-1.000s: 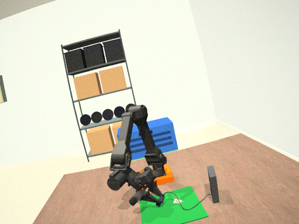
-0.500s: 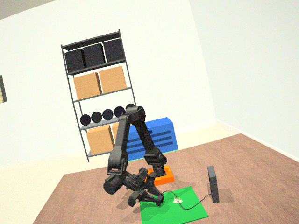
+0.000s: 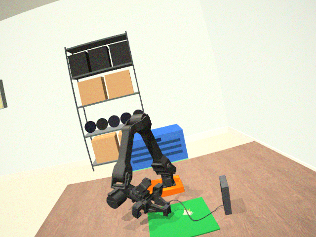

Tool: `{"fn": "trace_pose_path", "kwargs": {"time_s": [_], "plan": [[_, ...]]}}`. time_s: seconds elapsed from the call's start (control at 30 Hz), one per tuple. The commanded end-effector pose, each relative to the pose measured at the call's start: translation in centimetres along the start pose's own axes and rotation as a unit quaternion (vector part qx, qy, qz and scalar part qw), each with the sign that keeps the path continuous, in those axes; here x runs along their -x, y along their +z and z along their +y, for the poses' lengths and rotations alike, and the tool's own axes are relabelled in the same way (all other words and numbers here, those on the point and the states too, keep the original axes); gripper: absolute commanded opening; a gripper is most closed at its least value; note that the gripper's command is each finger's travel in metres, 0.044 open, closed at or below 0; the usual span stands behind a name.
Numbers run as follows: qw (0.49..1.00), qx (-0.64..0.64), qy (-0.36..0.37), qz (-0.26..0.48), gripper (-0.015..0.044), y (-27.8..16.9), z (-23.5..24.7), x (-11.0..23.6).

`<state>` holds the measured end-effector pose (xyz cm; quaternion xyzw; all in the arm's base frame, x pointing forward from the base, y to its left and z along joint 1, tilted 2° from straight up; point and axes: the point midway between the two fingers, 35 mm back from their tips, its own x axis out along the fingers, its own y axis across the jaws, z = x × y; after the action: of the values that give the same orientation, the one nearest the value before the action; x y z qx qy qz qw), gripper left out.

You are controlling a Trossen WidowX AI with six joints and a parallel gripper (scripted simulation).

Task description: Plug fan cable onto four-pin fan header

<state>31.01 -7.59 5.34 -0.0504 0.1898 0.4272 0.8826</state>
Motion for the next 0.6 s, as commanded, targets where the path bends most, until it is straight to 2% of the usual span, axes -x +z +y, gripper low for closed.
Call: {"fn": "trace_pose_path", "kwargs": {"time_s": [0.0, 0.57], "plan": [[0.999, 0.007, -0.011, -0.035, 0.0000, 0.0, 0.1, 0.4], [0.990, 0.032, -0.055, -0.126, 0.0000, 0.3, 0.1, 2.1]]}}
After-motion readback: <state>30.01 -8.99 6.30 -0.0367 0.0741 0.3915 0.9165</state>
